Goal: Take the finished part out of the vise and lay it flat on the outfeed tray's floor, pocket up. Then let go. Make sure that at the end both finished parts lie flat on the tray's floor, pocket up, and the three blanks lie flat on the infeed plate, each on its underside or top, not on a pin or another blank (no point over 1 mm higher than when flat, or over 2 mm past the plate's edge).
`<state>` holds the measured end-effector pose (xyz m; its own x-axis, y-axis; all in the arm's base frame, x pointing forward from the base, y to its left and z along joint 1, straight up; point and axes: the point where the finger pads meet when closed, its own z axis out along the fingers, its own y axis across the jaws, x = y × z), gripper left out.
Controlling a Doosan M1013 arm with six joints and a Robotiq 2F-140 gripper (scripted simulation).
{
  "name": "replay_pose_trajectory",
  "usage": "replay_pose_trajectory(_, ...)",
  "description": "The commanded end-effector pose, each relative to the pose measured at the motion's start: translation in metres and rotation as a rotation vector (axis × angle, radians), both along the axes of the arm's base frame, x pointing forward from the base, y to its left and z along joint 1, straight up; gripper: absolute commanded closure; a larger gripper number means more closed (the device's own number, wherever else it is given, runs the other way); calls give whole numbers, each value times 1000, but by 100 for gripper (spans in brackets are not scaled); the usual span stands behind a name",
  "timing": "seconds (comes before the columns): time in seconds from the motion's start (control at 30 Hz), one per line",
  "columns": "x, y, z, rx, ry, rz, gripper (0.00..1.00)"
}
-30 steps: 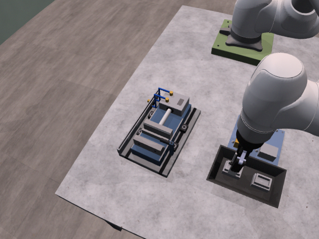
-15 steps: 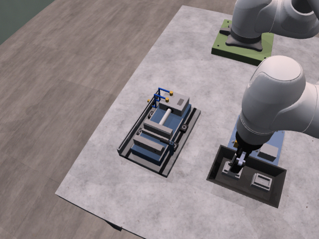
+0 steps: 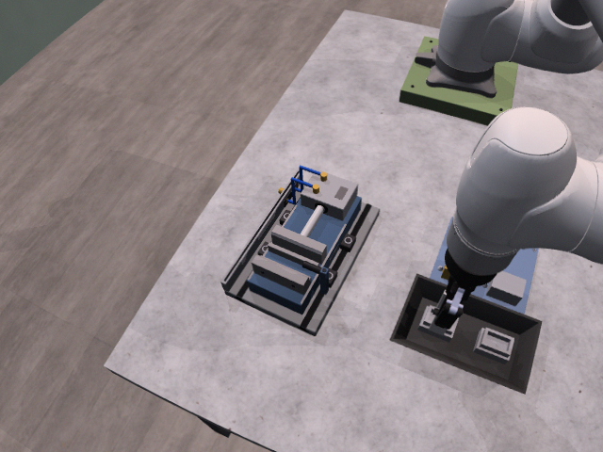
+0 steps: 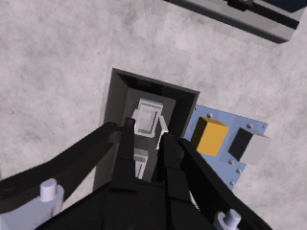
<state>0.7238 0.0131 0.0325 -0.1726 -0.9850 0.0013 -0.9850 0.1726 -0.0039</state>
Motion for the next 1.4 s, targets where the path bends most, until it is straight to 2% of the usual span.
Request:
replay_pose_trajectory(0.0,0,0,0,0,0,0,100)
replay_pose_trajectory(1.13,0,0,0,0,0,0,100)
replay_pose_trajectory(1.17,0,0,0,0,0,0,60)
replay_pose_trajectory(1.37,0,0,0,0,0,0,60)
